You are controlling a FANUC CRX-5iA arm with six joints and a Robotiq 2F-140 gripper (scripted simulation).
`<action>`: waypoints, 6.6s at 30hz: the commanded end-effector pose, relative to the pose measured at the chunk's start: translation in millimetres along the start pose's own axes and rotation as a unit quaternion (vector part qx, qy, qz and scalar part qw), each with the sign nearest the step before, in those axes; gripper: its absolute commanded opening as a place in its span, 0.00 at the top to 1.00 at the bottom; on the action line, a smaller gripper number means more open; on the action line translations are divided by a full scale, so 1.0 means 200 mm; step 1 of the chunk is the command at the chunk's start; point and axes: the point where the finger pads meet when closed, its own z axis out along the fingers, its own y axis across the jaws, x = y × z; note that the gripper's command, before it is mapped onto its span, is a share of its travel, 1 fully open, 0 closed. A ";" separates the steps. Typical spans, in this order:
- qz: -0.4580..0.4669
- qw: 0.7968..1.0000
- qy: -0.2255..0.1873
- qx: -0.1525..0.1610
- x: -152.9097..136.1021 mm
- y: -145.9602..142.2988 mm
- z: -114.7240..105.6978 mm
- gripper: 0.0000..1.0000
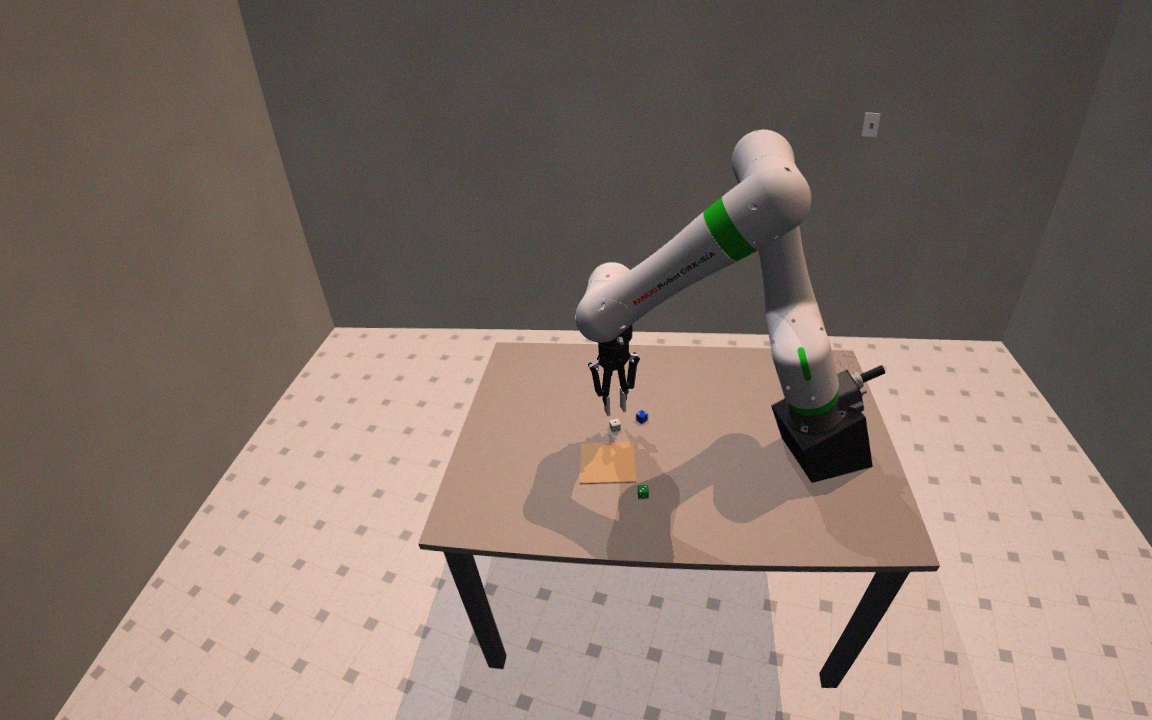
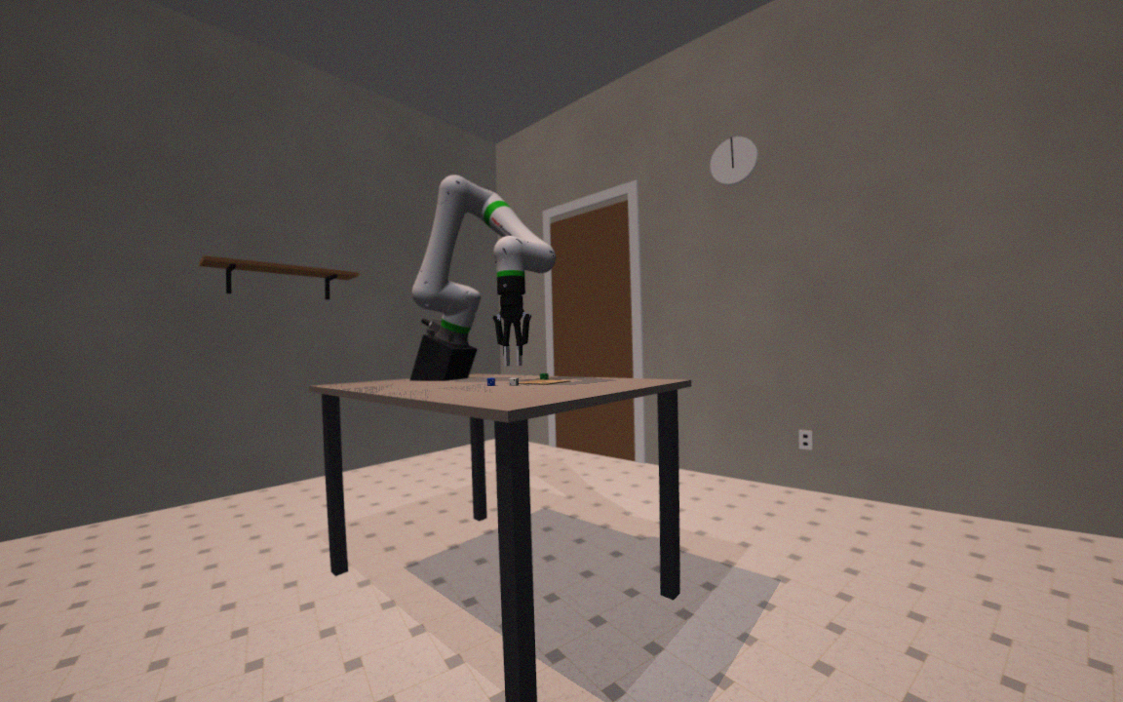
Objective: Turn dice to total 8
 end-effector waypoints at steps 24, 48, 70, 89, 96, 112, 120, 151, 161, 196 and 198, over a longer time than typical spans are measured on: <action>0.000 1.000 0.000 0.000 0.00 0.00 0.15 0.75; 0.000 1.000 0.000 0.000 0.00 0.00 0.16 0.75; 0.000 1.000 0.000 0.000 0.00 0.00 0.16 0.75; 0.000 1.000 0.000 0.000 0.00 0.00 0.26 0.75; 0.000 1.000 0.000 0.000 0.00 0.00 0.30 0.75; 0.000 1.000 0.000 0.000 0.00 0.00 0.32 0.75; 0.000 1.000 0.000 0.000 0.00 0.00 0.32 0.75; 0.000 1.000 0.000 0.000 0.00 0.00 0.32 0.87; 0.000 1.000 0.000 0.000 0.00 0.00 0.32 0.87; 0.000 1.000 0.000 0.000 0.00 0.00 -0.18 0.87; 0.000 1.000 0.000 0.000 0.00 0.00 -0.18 0.87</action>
